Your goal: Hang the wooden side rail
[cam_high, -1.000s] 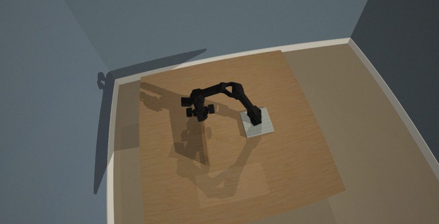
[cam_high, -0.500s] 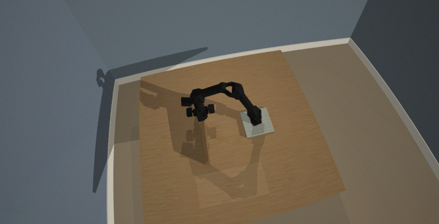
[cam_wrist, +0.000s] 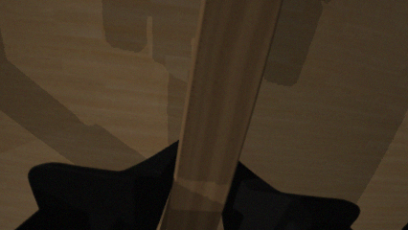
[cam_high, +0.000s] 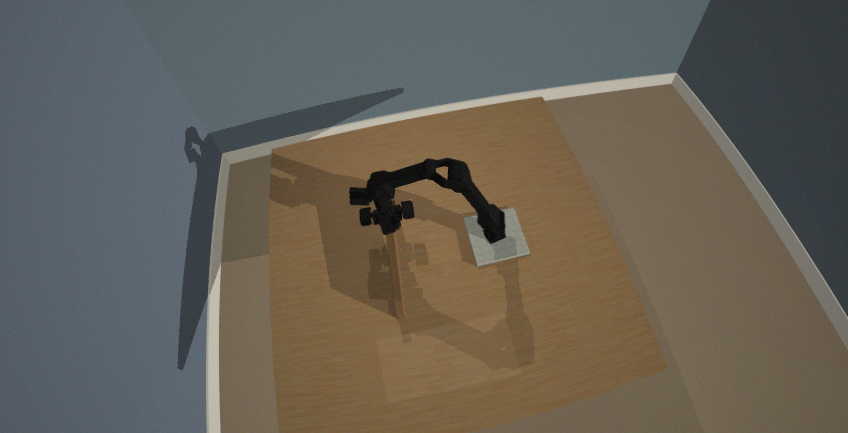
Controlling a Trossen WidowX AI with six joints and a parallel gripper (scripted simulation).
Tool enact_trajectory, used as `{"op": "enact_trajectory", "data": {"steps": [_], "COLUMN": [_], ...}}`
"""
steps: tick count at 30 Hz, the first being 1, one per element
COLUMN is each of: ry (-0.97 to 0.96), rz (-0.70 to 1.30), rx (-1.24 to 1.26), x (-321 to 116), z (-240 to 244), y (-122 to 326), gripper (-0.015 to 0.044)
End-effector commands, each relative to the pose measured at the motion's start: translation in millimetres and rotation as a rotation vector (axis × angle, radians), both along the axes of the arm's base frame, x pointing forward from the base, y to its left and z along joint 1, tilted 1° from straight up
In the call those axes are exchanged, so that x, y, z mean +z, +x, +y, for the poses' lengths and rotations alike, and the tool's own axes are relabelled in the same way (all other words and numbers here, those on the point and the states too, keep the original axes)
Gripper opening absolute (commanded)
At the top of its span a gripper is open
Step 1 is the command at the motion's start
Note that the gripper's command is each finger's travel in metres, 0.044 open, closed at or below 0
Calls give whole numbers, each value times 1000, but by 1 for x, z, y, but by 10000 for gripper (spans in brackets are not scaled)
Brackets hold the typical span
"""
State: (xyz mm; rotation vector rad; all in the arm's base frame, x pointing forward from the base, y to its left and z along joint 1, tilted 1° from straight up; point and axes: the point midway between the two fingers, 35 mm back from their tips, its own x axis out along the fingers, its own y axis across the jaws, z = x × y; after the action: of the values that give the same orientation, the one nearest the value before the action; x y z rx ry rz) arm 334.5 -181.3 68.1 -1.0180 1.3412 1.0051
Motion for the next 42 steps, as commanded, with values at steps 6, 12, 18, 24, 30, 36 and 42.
{"op": "enact_trajectory", "data": {"steps": [6,12,18,24,30,36,42], "ry": [-9,-9,-9,-9,-9,-9,-9], "rz": [-14,-14,-14,-14,-14,-14,-14], "rx": [1,1,1,1,1,1,1], "x": [4,4,5,5,4,4,3], "z": [-4,-4,-5,-6,-6,-7,-7], "y": [4,4,3,4,4,3,3], "gripper": [0,0,0,0,0,0,0]}}
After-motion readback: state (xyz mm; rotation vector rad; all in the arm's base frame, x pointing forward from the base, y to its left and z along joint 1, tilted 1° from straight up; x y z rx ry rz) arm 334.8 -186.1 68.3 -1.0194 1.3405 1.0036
